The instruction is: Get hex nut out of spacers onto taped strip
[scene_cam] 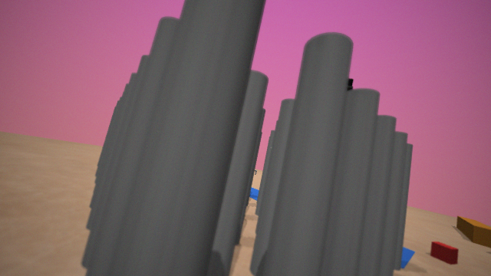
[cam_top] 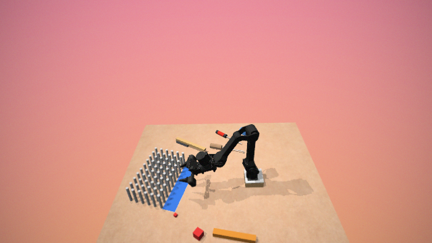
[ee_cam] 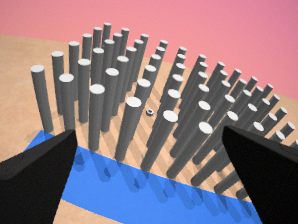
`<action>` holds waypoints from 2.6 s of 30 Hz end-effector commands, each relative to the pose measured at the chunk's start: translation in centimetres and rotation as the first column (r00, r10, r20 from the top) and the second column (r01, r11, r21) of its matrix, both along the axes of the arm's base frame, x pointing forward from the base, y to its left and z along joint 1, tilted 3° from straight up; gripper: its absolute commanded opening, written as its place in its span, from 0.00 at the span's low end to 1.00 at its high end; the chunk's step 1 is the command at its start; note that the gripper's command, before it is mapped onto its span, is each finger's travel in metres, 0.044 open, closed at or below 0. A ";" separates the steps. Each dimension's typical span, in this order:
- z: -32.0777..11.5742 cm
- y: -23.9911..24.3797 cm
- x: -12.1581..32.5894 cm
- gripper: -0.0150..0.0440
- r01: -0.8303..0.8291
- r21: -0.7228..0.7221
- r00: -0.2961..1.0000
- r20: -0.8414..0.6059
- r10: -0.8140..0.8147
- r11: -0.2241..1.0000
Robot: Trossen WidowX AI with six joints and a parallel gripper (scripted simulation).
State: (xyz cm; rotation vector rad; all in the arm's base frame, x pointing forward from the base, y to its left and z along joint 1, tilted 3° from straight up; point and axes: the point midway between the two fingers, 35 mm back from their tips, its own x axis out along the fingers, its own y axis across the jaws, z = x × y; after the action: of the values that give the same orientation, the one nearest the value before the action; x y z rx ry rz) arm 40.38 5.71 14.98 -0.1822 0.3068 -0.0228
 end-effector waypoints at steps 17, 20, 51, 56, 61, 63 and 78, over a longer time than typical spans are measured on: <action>4.3 -12.5 3.3 1.00 0.365 0.443 0.928 -0.101 -0.359 0.819; 3.7 -14.3 3.4 1.00 0.427 0.483 0.901 -0.157 -0.405 0.764; -6.9 -40.6 -18.3 1.00 -0.427 -0.210 -0.156 -0.941 0.300 -0.880; -6.9 -40.6 -18.6 1.00 -0.450 -0.220 -0.154 -0.936 0.318 -0.865; -6.9 -40.2 -18.4 1.00 -0.450 -0.220 -0.154 -0.936 0.318 -0.865; -6.9 -40.1 -18.3 1.00 -0.450 -0.220 -0.154 -0.936 0.318 -0.865; -7.6 -39.5 -18.0 1.00 -0.471 0.009 -0.220 -0.970 0.107 -0.882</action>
State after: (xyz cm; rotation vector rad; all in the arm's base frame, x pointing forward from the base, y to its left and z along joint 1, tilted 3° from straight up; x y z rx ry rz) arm 22.11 -33.98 6.95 -2.0738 0.2080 1.9426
